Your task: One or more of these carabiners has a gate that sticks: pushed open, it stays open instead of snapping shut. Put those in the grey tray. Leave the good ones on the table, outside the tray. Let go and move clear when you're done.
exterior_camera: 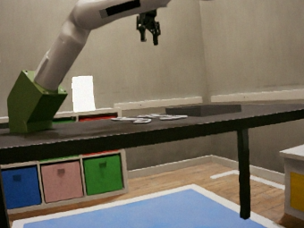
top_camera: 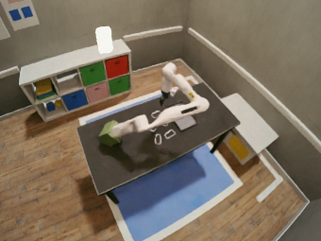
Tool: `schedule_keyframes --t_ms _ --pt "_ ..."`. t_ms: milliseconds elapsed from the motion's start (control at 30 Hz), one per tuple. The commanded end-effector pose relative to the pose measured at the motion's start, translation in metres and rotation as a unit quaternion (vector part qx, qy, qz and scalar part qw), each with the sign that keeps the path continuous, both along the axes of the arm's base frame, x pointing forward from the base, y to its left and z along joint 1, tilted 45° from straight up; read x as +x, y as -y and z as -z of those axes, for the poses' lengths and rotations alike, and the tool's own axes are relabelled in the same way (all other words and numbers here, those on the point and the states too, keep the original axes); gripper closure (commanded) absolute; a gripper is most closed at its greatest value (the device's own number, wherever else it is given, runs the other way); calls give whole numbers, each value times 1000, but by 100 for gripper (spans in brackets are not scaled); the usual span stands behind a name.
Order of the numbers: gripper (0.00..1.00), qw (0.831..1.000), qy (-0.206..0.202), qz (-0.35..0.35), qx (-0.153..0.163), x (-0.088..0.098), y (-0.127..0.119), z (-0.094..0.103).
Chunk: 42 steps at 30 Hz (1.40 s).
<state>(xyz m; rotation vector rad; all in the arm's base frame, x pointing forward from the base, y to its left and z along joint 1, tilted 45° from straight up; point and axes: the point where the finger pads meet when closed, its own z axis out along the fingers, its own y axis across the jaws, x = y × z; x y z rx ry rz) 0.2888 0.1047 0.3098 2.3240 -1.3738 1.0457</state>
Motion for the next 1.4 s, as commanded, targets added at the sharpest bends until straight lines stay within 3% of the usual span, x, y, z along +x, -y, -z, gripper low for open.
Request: schedule_keyframes --t_ms 0,33,67,600,633,1167,1200,1367 --pt "0 1000 1 -3 -3 2 1 -1" --pt "0 1000 1 -3 -3 2 1 -1" --pt "0 1000 1 -1 -1 0 28 52" --pt "0 1000 1 -1 -1 0 28 52" --pt "0 1000 0 -4 -5 -2 57 102" --pt "0 1000 0 -4 -5 -2 57 102" --pt "0 1000 1 -3 -6 -1 86 153" --pt "0 1000 1 -3 -6 -1 86 153"
